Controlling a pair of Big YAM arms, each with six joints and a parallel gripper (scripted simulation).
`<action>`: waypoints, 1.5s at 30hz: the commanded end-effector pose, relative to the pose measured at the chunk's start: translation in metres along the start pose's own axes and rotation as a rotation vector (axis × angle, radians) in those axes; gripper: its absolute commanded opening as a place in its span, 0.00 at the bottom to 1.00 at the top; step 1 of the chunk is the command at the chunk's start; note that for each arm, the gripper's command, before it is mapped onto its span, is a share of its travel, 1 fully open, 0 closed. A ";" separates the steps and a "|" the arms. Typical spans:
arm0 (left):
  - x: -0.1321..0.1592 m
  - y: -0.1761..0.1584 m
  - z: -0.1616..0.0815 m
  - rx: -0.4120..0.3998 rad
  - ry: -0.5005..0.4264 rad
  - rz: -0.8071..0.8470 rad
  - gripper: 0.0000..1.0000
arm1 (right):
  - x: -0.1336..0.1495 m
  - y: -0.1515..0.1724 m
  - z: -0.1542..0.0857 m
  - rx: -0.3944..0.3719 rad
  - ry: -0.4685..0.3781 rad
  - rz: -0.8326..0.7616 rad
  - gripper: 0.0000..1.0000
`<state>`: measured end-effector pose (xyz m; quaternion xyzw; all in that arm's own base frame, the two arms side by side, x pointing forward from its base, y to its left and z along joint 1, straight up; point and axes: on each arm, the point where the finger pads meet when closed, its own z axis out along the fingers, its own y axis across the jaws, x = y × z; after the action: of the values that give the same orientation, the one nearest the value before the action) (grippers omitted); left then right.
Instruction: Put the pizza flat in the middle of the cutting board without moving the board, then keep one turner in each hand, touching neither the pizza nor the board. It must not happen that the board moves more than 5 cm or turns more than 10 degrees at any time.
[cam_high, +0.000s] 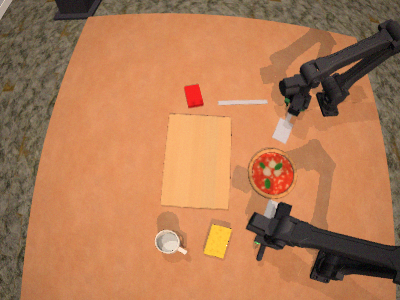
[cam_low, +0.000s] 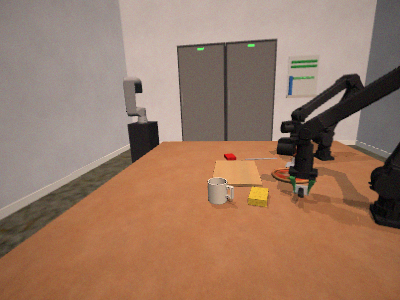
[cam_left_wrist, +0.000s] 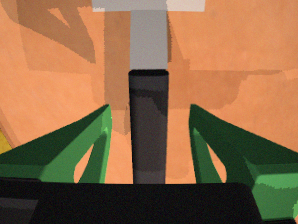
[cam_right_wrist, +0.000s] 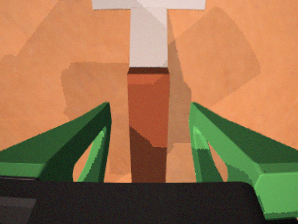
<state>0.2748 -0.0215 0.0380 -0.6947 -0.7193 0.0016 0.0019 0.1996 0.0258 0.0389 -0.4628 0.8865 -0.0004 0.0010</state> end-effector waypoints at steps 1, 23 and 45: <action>0.003 0.005 -0.001 -0.020 -0.001 -0.011 0.48 | -0.017 -0.017 -0.022 0.049 -0.044 -0.009 0.48; 0.001 0.017 -0.012 -0.040 -0.005 -0.012 0.06 | -0.015 -0.014 -0.016 0.044 -0.039 -0.010 0.06; -0.001 0.029 -0.050 -0.077 -0.011 -0.002 0.06 | -0.018 -0.017 -0.044 0.046 -0.047 -0.003 0.06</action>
<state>0.2711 -0.0211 0.0519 -0.6950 -0.7190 0.0054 0.0068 0.1919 0.0247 0.0509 -0.4628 0.8865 0.0024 -0.0076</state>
